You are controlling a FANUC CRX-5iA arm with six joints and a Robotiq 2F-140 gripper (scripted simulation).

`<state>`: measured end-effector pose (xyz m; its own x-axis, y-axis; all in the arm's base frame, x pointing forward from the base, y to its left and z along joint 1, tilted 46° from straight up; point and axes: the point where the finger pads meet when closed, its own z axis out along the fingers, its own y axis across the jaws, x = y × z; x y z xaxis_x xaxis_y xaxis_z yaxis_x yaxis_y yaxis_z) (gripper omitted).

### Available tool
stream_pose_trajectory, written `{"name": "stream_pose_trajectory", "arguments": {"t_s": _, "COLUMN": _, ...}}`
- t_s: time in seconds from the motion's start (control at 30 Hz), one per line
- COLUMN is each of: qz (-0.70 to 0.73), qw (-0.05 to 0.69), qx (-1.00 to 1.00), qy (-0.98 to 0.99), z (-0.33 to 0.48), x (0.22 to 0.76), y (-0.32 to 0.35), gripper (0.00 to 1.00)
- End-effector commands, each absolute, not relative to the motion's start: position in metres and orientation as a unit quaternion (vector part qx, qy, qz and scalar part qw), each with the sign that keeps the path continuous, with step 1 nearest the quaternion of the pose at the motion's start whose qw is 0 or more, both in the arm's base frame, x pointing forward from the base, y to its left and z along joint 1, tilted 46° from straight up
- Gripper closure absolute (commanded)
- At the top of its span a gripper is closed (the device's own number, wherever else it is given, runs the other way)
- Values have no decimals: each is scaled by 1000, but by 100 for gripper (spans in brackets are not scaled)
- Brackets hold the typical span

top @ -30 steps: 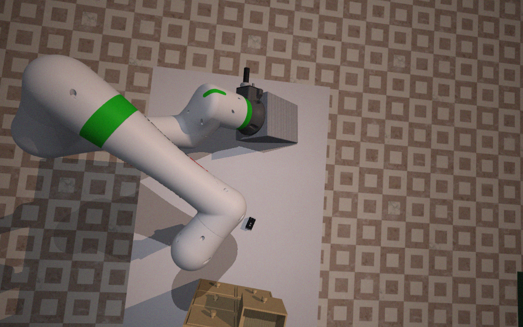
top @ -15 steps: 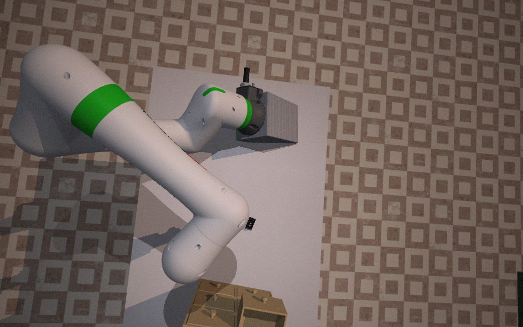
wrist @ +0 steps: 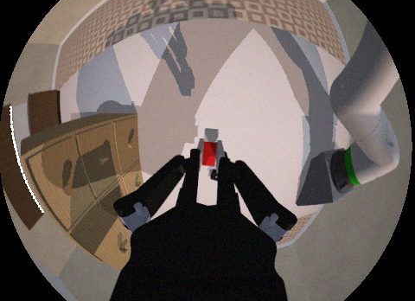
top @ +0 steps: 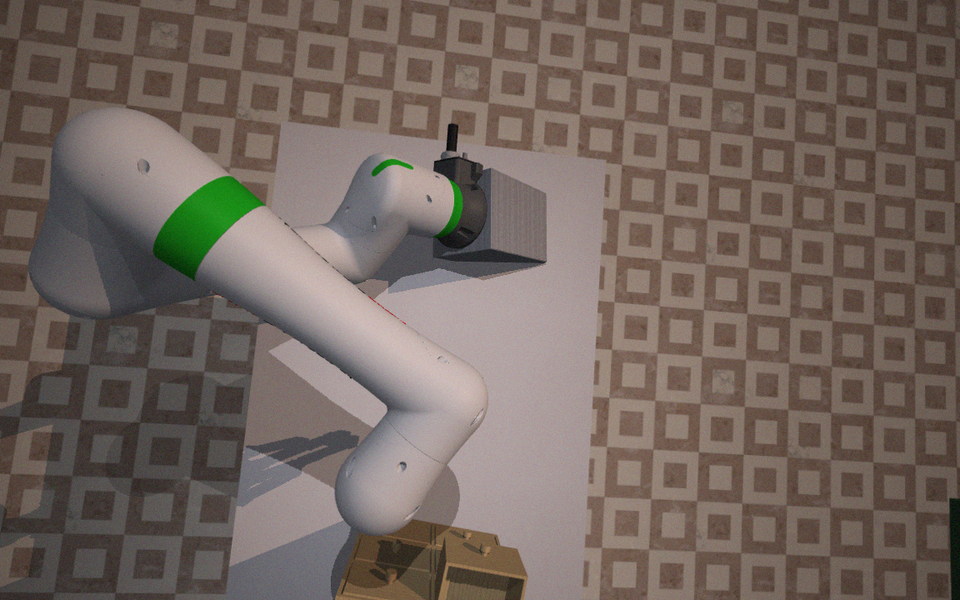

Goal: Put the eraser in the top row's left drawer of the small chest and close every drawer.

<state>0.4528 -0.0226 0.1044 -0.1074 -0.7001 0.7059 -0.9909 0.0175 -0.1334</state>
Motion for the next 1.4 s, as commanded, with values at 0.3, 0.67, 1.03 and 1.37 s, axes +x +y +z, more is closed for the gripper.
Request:
{"name": "stream_pose_trajectory", "arguments": {"t_s": 0.3, "qz": 216, "qw": 319, "qx": 810, "qy": -442, "z": 61, "x": 474, "y": 25, "gripper": 89}}
{"name": "stream_pose_trajectory", "arguments": {"t_s": 0.67, "qz": 127, "qw": 365, "qx": 896, "qy": -219, "z": 20, "x": 486, "y": 62, "gripper": 89}}
{"name": "stream_pose_trajectory", "arguments": {"t_s": 1.03, "qz": 63, "qw": 382, "qx": 920, "qy": -63, "z": -9, "x": 490, "y": 86, "gripper": 89}}
{"name": "stream_pose_trajectory", "arguments": {"t_s": 1.37, "qz": 60, "qw": 382, "qx": 920, "qy": -57, "z": -10, "x": 490, "y": 88, "gripper": 89}}
